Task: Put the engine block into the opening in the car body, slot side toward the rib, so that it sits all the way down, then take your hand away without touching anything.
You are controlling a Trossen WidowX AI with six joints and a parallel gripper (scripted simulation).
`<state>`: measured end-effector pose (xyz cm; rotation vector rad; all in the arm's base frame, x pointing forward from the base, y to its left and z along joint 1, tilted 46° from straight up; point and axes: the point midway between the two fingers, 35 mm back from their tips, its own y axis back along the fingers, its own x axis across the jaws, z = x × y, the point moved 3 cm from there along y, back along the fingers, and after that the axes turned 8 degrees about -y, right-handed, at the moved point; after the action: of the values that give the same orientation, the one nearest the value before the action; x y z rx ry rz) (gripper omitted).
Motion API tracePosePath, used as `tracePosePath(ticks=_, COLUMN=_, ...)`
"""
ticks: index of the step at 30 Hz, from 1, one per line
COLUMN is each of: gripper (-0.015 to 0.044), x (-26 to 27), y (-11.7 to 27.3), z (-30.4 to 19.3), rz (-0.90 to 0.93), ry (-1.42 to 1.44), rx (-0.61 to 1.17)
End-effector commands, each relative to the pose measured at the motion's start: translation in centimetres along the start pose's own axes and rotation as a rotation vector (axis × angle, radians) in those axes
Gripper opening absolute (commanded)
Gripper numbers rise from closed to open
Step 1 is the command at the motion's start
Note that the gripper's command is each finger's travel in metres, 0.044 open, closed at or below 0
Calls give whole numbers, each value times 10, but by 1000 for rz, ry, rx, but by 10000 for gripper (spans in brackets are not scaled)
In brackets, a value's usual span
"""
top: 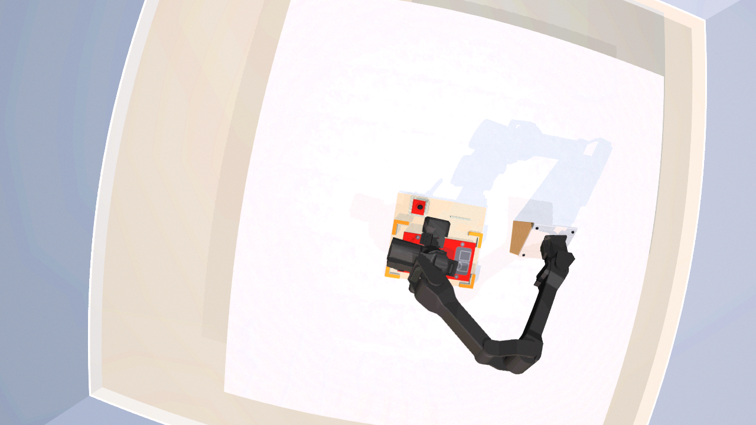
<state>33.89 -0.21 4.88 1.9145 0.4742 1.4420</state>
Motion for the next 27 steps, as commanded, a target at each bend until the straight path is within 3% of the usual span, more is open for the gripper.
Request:
tracePosePath(ticks=1, gripper=0, x=9, y=-3, z=-2, rz=11, ry=43, rx=-1)
tracePosePath(ticks=3, gripper=0, x=11, y=-3, z=-3, rz=13, ry=51, rx=0)
tracePosePath(ticks=9, gripper=157, x=11, y=-3, z=-3, rz=13, ry=63, rx=0)
tracePosePath(ticks=27, gripper=158, x=11, y=-3, z=-2, rz=13, ry=45, rx=0)
